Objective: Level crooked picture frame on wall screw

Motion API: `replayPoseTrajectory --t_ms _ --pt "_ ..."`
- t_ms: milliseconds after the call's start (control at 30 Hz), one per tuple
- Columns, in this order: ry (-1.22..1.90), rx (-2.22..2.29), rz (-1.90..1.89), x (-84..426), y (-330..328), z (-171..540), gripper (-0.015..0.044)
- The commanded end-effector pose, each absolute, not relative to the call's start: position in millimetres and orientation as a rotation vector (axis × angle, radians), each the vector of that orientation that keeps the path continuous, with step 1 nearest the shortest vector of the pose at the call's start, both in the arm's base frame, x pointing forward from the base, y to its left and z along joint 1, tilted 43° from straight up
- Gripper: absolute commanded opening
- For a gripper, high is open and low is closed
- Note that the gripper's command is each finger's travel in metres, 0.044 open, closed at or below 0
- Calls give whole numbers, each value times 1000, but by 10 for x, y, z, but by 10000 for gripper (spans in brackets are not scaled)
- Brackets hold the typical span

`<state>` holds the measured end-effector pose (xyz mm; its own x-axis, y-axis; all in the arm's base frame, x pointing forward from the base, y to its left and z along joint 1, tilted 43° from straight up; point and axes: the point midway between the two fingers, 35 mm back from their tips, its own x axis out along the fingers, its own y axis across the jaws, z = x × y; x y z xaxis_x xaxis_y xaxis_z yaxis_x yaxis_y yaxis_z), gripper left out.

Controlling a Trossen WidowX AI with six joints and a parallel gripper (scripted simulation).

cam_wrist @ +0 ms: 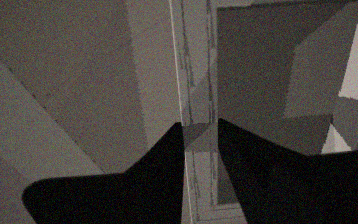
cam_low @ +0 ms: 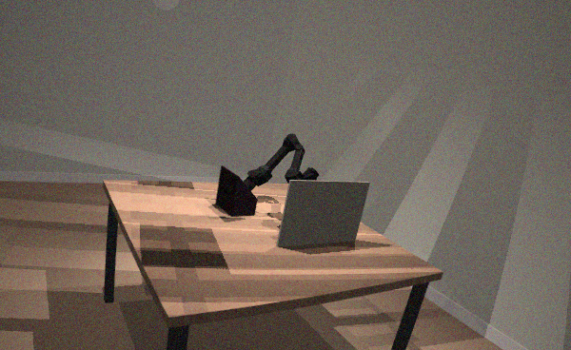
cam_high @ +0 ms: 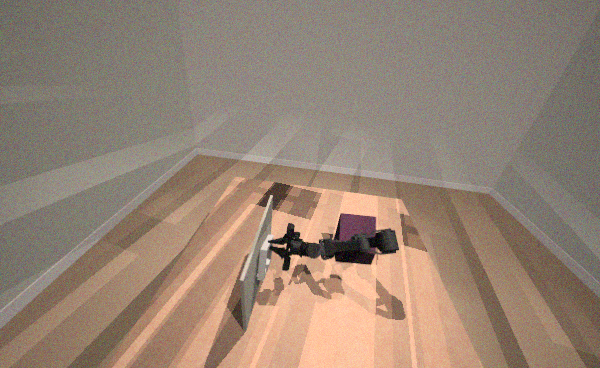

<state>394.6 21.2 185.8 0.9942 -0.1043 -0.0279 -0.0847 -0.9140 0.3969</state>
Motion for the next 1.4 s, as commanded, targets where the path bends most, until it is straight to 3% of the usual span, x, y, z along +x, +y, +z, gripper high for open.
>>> replayPoseTrajectory --t_ms 0,1367 --pt "-150 2731 -61 3948 206 1867 0" --pt "-132 2590 -73 3948 217 1860 0"
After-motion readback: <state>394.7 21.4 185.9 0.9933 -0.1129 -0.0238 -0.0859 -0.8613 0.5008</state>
